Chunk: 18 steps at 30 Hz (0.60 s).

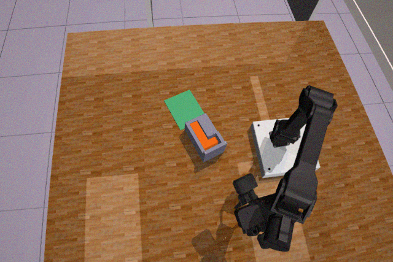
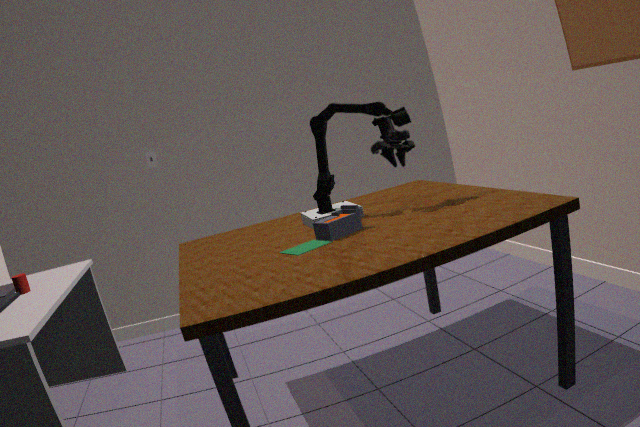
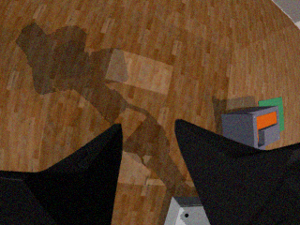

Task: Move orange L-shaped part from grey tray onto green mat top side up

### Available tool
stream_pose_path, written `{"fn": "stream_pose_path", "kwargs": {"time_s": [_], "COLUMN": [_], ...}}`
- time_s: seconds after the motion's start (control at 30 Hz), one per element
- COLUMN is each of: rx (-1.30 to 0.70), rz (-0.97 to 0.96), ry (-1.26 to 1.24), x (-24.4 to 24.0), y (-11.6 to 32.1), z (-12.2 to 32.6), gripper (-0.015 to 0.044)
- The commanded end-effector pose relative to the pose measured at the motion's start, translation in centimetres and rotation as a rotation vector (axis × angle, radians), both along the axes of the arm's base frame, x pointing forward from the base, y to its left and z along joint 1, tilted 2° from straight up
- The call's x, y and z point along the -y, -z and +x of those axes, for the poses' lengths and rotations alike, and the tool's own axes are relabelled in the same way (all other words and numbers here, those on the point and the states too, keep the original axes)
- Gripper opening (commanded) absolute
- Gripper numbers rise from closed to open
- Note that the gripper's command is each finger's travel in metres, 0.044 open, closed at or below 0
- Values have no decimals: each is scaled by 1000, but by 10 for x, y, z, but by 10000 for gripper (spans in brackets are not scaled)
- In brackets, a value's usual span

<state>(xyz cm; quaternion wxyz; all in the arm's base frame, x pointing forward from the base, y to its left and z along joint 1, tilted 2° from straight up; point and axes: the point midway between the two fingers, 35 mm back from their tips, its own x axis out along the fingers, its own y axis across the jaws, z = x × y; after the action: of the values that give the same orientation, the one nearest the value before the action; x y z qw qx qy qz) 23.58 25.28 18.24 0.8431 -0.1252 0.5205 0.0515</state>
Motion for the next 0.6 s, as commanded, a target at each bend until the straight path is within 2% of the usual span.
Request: {"fn": "stream_pose_path", "kwargs": {"time_s": [0.0,0.23,0.57], "rx": [-100,-274,-414], "rz": [-49,-67,33], "ry": [2,-15,-52], "x": [56,149,245], "y": [7,21,34], "z": [25,42,24], "gripper": [180,180,180]}}
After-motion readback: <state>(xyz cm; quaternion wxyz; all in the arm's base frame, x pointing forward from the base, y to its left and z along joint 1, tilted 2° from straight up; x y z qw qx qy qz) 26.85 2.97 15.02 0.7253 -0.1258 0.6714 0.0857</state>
